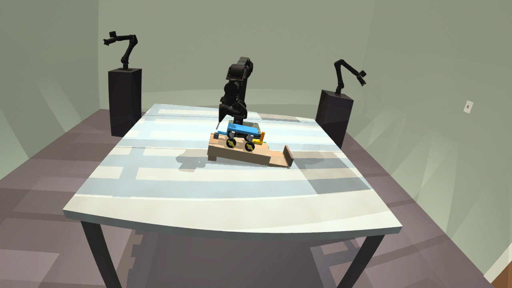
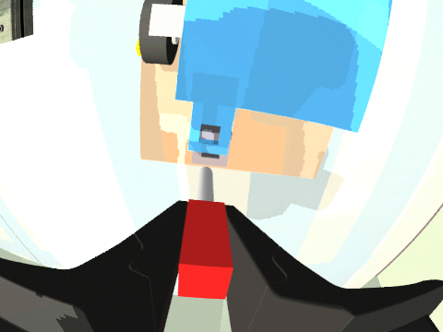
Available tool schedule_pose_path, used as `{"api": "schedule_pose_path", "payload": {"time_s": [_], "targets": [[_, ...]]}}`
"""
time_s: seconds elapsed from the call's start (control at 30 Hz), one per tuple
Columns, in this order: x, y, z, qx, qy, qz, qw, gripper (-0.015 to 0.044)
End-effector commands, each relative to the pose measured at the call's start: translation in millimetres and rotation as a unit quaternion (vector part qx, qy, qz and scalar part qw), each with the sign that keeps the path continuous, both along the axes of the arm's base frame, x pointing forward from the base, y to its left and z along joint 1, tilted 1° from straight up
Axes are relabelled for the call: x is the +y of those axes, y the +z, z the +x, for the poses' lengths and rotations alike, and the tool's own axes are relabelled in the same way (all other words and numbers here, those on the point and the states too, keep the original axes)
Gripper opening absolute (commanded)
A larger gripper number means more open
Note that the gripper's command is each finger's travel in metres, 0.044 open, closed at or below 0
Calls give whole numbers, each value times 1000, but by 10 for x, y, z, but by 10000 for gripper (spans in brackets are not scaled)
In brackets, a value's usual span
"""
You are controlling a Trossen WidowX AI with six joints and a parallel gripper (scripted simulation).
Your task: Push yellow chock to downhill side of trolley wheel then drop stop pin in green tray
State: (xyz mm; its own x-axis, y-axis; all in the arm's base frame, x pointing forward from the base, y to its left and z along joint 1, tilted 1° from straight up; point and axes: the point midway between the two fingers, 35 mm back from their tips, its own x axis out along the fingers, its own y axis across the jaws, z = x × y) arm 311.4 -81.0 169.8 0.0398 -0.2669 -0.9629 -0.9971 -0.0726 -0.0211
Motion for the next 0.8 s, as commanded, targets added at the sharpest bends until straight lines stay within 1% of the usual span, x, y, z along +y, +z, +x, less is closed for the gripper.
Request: {"api": "schedule_pose_path", "payload": {"time_s": [0.0,0.47,0.77], "targets": [[-70,20,11,-3,0,-3,1000,0],[-257,61,33,-3,0,-4,1000,0],[-273,43,-239,-1,0,-4,1000,0]]}}
